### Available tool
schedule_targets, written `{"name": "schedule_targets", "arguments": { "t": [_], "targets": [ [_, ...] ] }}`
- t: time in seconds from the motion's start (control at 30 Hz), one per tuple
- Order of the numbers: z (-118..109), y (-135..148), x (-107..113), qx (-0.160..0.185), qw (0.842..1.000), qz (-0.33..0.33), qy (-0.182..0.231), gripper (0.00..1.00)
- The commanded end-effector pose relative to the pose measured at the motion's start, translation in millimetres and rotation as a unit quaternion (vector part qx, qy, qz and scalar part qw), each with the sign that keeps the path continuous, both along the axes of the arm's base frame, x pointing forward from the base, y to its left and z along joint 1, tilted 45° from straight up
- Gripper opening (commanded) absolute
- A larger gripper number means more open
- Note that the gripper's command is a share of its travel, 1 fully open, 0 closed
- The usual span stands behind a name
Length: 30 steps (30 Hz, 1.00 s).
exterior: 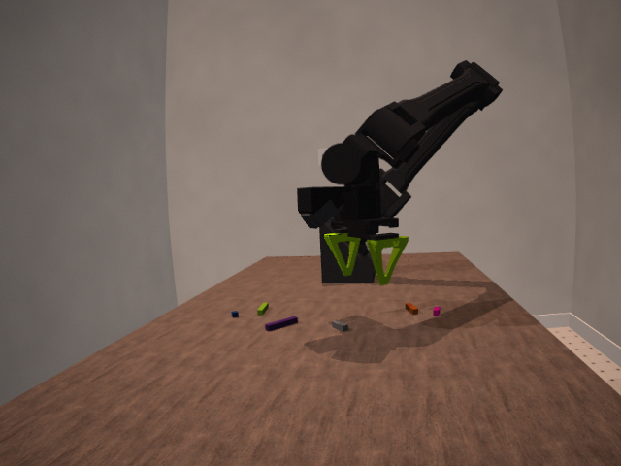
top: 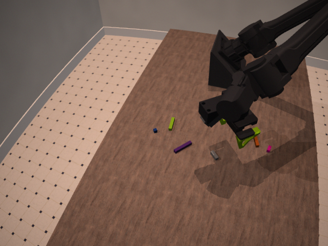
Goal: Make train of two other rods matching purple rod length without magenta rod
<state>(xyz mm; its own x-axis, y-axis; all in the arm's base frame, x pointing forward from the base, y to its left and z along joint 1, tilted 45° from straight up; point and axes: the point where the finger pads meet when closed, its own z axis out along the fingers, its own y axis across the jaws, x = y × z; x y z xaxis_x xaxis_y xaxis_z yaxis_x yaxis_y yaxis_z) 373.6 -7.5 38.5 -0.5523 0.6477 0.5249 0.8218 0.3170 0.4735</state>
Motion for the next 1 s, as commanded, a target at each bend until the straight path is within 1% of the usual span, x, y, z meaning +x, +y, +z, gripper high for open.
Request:
{"name": "schedule_targets", "arguments": {
  "t": [0.0,0.07,0.13,0.17,0.33,0.37,0.47,0.5,0.53,0.67,0.7,0.8,0.83,0.93,0.97],
  "targets": [
    [11.1,9.6,-0.5,-0.009,0.998,0.044,-0.042,1.00],
    [12.7,8.6,2.2,-0.010,0.998,0.044,-0.045,1.00],
    [7.3,8.9,1.2,-0.008,0.998,0.044,-0.037,1.00],
    [15.6,14.7,-2.1,-0.015,0.994,0.078,-0.075,1.00],
    [15.4,14.5,-2.1,-0.015,0.994,0.078,-0.075,1.00],
    [19.6,19.4,-3.7,-0.020,0.988,0.110,-0.107,1.00],
    [19.4,19.2,-3.7,-0.021,0.988,0.110,-0.107,1.00],
    [14.3,19.5,-4.9,-0.018,0.989,0.110,-0.099,1.00],
    [23.3,23.7,-5.3,-0.026,0.980,0.140,-0.136,1.00],
    [22.1,23.6,-5.6,-0.026,0.981,0.140,-0.134,1.00],
    [26.8,27.8,-6.9,-0.031,0.972,0.167,-0.164,1.00],
    [26.6,27.6,-7.0,-0.031,0.972,0.167,-0.163,1.00],
    [29.9,31.5,-8.4,-0.035,0.962,0.192,-0.188,1.00],
    [27.1,31.4,-9.0,-0.034,0.963,0.192,-0.185,1.00],
    [32.6,34.8,-9.9,-0.039,0.953,0.215,-0.211,1.00]
  ]
}}
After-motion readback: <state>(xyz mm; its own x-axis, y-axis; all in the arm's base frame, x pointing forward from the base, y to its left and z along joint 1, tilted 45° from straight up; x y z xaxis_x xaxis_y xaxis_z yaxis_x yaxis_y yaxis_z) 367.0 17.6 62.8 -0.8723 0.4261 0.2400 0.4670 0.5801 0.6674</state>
